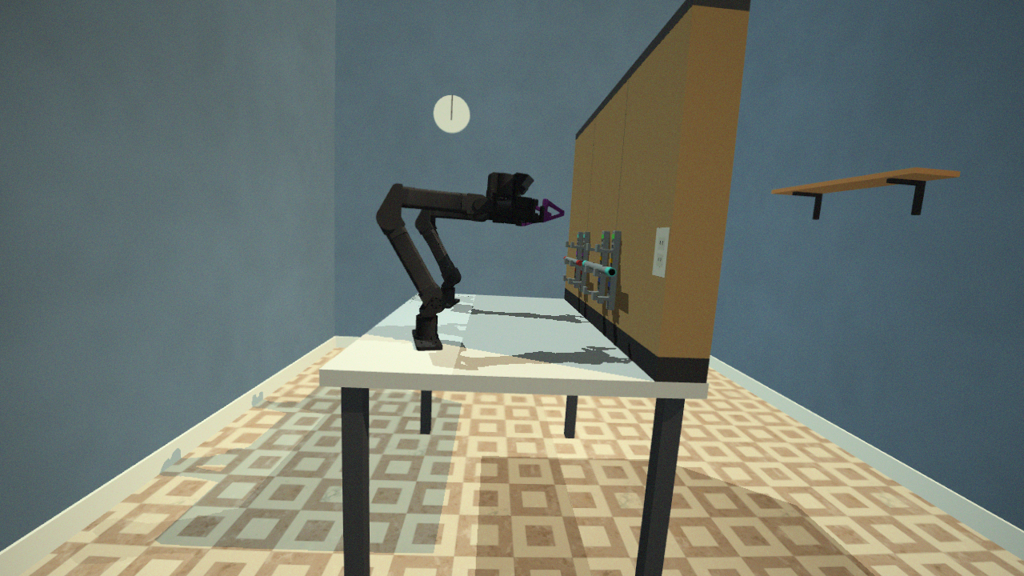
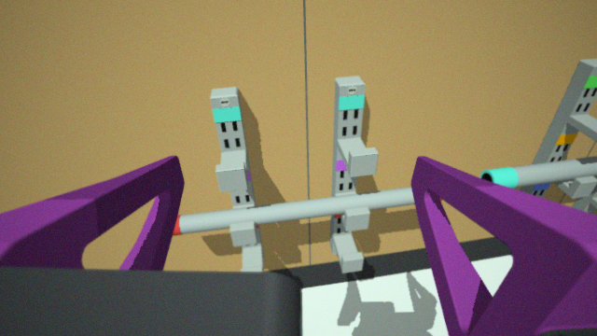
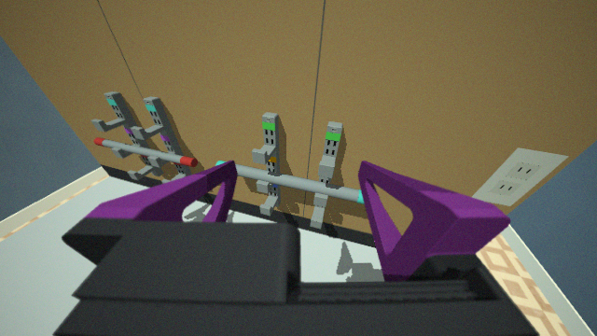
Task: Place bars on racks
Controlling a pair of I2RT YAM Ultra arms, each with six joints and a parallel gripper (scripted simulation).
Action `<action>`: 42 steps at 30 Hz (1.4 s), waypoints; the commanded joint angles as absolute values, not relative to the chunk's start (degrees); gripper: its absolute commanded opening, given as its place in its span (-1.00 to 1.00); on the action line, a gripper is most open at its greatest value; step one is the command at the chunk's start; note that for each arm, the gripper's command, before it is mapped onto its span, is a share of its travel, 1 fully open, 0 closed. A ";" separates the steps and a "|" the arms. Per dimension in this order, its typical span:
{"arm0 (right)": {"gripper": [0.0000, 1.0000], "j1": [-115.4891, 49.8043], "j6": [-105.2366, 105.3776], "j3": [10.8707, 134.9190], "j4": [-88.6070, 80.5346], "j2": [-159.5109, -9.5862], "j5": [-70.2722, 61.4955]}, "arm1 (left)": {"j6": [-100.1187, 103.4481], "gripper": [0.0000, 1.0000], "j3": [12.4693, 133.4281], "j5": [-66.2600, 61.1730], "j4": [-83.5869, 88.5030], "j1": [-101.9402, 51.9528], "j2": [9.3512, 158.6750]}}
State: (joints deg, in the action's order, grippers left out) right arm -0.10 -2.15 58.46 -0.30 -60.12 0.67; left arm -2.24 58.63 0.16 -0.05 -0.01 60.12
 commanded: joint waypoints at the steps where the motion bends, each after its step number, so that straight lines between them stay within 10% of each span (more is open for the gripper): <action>1: 1.00 -1.15 -5.35 58.09 1.05 -60.61 1.88 | -5.41 1.00 57.69 0.90 -1.55 -0.51 60.41; 42: 1.00 -7.01 -32.15 50.76 9.98 -64.58 12.57 | -32.80 1.00 48.58 6.28 -12.40 -3.27 63.26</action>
